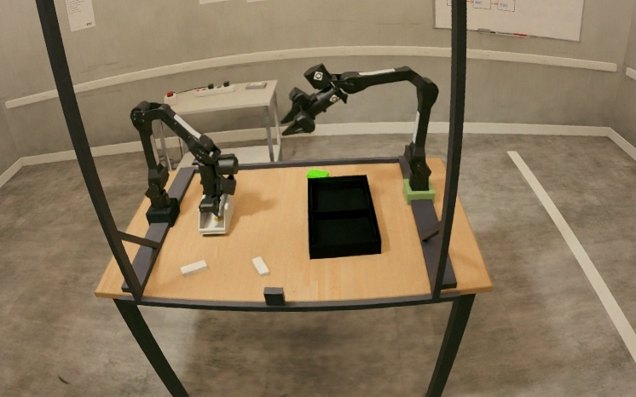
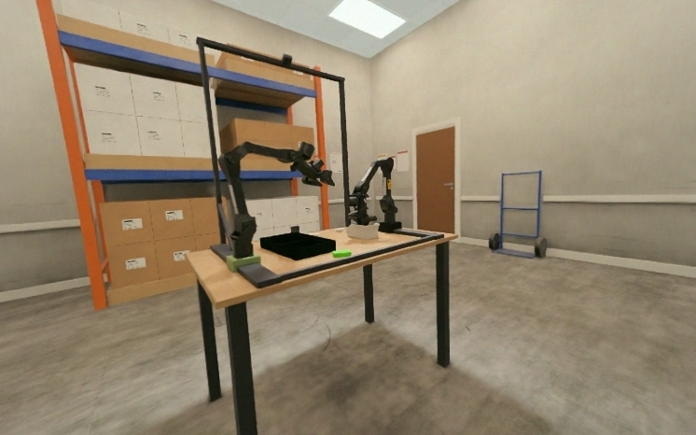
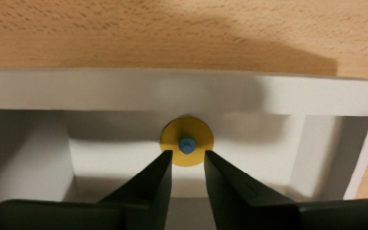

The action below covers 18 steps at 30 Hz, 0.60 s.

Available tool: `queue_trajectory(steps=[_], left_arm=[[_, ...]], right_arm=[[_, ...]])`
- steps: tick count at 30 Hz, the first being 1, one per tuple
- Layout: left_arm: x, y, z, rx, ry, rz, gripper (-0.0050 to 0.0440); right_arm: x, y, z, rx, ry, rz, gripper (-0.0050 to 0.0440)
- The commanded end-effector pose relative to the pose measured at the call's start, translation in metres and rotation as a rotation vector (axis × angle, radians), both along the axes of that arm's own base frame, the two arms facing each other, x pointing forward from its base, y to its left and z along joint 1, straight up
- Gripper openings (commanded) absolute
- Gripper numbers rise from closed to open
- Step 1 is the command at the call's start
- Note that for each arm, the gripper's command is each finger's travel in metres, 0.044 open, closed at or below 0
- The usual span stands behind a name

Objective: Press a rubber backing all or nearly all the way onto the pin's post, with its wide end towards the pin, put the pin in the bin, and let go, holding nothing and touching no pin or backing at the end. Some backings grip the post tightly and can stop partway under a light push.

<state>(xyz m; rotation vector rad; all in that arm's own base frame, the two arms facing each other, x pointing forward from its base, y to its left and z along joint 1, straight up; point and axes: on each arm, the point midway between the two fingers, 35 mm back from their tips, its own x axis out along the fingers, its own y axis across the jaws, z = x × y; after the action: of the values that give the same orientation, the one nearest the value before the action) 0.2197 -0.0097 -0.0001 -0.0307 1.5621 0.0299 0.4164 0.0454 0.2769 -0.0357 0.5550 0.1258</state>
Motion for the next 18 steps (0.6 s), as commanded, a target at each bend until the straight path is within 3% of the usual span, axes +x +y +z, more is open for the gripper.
queue_trajectory(steps=[1, 10, 15, 17, 18], left_arm=[[0.006, -0.001, 0.016, 0.0, -0.028, 0.0, 0.009], [0.008, -0.001, 0.087, -0.001, -0.048, 0.0, 0.009], [0.0, -0.003, 0.089, 0.001, -0.048, -0.002, 0.021], [0.0, -0.003, 0.089, 0.001, -0.048, -0.002, 0.021], [-0.001, -0.003, 0.089, 0.002, -0.058, -0.008, 0.0234]], right_arm=[[-0.001, 0.0, 0.007, 0.002, -0.019, 0.0, 0.044], [-0.001, 0.0, 0.007, 0.002, -0.019, 0.0, 0.044], [-0.001, 0.0, 0.007, 0.002, -0.019, 0.0, 0.044], [-0.001, 0.0, 0.007, 0.002, -0.019, 0.0, 0.044], [-0.001, 0.0, 0.007, 0.002, -0.019, 0.0, 0.044]])
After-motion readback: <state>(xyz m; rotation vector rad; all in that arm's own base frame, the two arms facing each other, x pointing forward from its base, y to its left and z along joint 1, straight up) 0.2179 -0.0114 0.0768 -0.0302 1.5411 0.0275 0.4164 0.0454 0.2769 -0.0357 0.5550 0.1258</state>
